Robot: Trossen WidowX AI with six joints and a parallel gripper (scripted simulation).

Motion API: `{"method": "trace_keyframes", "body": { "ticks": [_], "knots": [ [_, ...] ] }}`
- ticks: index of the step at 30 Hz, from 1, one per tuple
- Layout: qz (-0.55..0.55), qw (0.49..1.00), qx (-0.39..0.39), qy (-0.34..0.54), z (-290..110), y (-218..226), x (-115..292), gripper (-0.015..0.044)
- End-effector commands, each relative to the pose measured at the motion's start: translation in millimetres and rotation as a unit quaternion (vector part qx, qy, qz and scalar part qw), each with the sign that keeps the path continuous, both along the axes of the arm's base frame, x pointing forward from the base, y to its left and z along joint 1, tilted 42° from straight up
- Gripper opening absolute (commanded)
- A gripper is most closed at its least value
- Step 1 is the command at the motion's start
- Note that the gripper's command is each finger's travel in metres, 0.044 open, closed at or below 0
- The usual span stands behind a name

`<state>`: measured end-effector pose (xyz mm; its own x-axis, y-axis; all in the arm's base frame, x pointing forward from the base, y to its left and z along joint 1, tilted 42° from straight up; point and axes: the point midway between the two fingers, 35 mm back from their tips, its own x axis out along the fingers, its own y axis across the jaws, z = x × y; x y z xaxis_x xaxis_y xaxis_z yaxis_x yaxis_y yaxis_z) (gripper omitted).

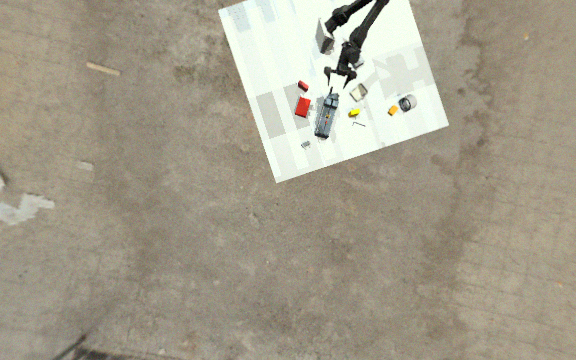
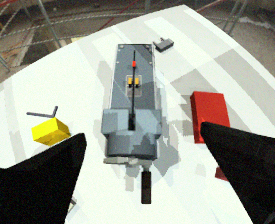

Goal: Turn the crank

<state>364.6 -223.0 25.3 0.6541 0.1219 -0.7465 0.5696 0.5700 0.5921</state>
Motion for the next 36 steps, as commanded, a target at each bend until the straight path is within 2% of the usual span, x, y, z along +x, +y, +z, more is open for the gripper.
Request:
{"method": "trace_keyframes", "body": {
  "ticks": [1, 9, 23, 36],
  "knots": [
    [-0.026, 1.000, 0.002, 0.014, 0.6, 11.9, -16.9, 0.0440],
    [-0.048, 0.999, 0.001, 0.023, 1.2, 21.9, -30.3, 0.0440],
    [-0.048, 0.999, 0.002, 0.022, -62.4, 77.9, -18.0, 0.0440],
    [-0.048, 0.999, 0.003, 0.022, -74.5, 88.4, -15.4, 0.0440]
  ]
}}
